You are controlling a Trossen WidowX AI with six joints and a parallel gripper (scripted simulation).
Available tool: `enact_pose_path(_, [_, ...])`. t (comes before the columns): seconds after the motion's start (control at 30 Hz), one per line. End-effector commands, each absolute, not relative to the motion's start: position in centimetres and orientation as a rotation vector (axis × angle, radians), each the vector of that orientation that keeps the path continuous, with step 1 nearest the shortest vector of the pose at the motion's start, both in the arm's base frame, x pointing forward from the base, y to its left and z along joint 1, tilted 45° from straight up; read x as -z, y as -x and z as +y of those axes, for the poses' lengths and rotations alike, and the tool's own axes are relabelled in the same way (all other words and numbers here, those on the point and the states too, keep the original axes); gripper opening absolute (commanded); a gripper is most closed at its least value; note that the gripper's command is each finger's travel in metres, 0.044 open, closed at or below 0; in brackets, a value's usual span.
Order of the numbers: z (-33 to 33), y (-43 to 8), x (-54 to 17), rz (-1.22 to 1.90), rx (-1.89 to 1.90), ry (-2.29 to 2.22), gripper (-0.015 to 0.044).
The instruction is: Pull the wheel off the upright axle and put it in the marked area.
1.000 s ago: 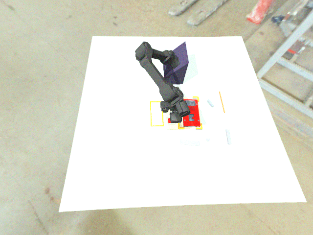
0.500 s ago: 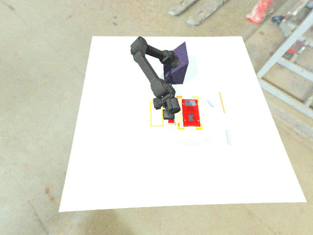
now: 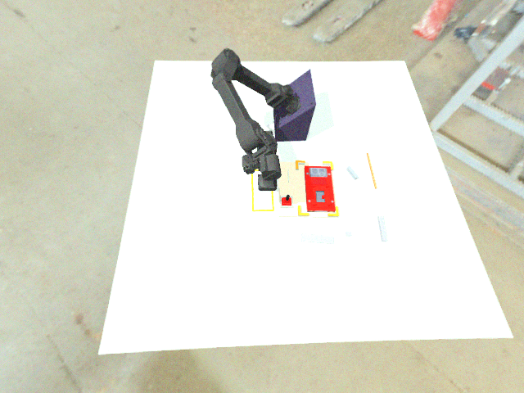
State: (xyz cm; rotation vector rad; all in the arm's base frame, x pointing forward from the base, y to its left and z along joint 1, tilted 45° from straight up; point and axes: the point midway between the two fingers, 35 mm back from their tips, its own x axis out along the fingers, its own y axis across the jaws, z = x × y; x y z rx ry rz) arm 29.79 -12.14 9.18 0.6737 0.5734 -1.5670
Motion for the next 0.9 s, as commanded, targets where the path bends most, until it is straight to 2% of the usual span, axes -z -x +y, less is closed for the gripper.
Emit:
enact_pose_path(0.0, [-12.6,-29.1,-9.7,0.57,1.565,-0.668,0.0])
enact_pose_path(0.4, [-14.5,-29.1,-7.7,0.571,1.565,-0.668,0.0])
enact_pose_path(0.87, [-19.8,-28.5,-2.6,0.567,1.566,-0.664,0.0])
